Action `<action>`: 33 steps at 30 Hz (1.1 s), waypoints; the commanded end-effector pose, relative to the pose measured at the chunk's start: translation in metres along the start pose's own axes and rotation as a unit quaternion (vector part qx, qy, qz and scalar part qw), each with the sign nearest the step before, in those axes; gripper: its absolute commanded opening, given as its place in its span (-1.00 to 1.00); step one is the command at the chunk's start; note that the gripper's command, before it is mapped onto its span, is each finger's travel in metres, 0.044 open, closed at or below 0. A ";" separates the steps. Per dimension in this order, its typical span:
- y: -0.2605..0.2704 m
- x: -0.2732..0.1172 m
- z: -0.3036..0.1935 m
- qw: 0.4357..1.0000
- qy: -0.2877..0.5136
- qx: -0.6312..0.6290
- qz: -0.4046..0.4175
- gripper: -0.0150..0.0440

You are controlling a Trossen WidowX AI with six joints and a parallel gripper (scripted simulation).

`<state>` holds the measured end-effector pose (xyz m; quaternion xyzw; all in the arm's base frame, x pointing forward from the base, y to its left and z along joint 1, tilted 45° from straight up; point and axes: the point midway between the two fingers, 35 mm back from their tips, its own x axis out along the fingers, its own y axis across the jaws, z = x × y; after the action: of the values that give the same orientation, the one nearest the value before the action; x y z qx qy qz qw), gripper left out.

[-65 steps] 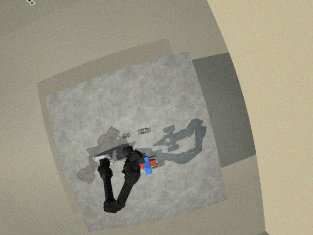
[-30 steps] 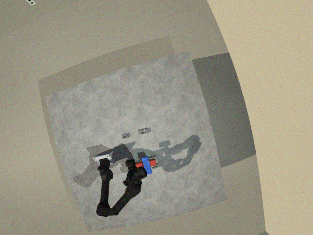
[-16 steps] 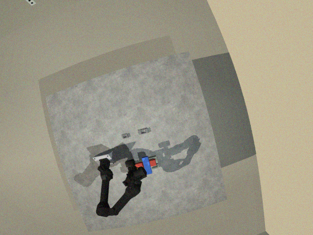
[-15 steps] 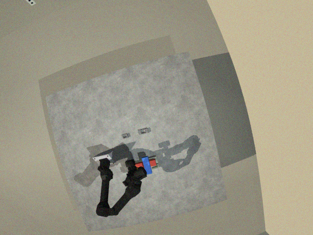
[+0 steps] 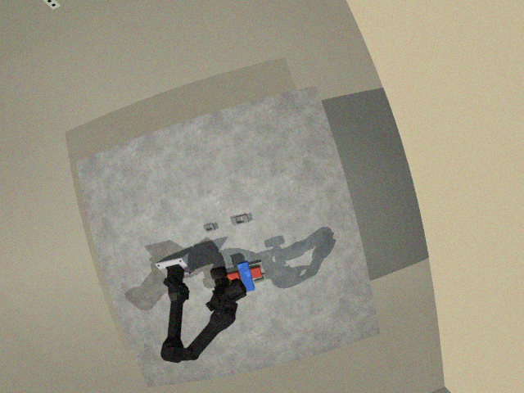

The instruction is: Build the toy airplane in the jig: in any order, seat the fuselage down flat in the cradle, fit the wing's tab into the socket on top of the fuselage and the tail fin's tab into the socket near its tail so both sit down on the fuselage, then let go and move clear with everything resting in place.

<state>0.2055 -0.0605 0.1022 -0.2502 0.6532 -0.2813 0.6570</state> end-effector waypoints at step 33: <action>-0.001 0.037 -0.001 1.000 0.001 -0.002 -0.004 -0.27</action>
<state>0.2042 -0.0853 0.0780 -0.2527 0.6539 -0.2803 0.6557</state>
